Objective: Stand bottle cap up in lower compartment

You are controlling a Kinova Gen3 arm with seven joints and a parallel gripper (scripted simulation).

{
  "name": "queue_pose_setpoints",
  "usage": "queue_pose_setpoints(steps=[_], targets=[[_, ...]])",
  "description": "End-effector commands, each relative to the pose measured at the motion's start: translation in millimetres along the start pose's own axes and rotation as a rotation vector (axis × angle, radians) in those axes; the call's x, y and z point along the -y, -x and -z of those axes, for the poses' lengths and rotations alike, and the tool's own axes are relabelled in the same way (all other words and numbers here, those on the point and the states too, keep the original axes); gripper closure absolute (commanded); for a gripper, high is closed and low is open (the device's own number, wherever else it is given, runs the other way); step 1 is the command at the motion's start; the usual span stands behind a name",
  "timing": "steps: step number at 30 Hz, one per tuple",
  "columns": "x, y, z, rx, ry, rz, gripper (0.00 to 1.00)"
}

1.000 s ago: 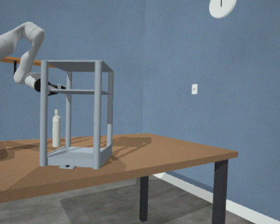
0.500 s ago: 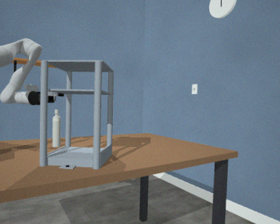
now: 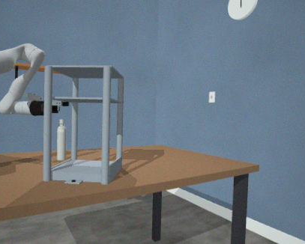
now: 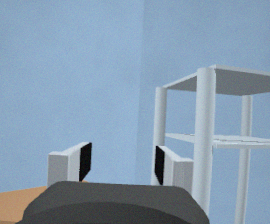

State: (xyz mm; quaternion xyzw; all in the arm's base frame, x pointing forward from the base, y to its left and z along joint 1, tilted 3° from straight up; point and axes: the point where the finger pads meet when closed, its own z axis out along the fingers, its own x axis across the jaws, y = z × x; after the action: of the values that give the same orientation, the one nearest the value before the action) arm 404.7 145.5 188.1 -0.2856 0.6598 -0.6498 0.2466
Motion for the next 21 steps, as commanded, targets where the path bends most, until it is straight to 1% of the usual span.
queue_pose_setpoints(steps=[1, 10, 21], targets=[[0, 0, 0.1, 0.0, -0.001, -0.001, 0.0], [-4, 0, 0.1, -0.003, -0.002, 0.0, 0.0], [-20, 0, 0.0, -0.003, -0.002, 0.0, 0.0]])
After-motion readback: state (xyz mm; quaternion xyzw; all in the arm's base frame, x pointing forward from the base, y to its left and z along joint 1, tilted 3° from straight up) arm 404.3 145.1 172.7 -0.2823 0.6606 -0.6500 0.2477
